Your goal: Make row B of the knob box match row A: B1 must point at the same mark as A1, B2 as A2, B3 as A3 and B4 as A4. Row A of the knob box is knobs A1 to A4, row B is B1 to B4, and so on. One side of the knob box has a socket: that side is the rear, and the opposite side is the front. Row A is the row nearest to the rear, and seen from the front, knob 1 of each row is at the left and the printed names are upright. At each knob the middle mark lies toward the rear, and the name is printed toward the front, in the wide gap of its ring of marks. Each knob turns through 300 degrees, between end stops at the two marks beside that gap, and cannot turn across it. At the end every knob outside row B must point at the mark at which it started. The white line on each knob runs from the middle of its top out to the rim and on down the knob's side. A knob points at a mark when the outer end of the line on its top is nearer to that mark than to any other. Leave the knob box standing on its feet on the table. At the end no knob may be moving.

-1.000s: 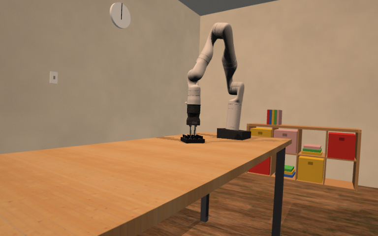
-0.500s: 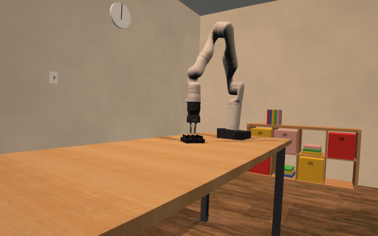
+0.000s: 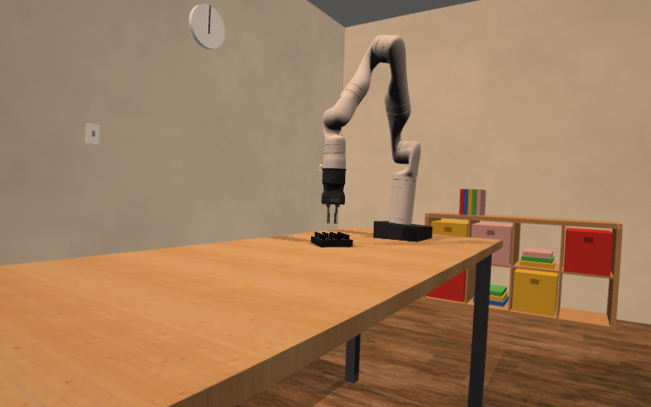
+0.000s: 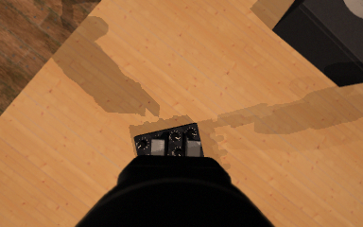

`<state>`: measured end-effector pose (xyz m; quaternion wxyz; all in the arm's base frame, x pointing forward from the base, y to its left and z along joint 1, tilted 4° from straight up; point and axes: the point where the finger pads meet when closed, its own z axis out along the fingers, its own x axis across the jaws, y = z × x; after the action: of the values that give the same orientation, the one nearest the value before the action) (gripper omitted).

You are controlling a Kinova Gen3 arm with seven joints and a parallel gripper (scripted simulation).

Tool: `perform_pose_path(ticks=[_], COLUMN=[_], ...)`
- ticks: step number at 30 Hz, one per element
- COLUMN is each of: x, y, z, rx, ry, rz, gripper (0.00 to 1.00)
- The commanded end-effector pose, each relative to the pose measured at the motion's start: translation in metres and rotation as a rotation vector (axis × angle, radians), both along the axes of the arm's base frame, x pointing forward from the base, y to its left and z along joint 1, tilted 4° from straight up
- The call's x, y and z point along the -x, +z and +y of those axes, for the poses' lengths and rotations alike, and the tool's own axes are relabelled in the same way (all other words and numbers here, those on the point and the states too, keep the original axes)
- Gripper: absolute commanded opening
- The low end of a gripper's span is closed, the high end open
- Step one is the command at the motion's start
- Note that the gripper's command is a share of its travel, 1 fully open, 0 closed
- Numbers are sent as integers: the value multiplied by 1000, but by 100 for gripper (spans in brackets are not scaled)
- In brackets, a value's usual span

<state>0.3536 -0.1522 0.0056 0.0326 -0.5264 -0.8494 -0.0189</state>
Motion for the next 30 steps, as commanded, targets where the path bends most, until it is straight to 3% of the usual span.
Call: perform_pose_path(ticks=[1,17,23,30], x=[-1,-1,-3,-9], y=[1,1,3,7], z=[0,1,4,11], rx=[1,2,5,15], ry=[1,-38,-163,-409], rz=[-3,1,14,36], gripper=[46,46,46,46])
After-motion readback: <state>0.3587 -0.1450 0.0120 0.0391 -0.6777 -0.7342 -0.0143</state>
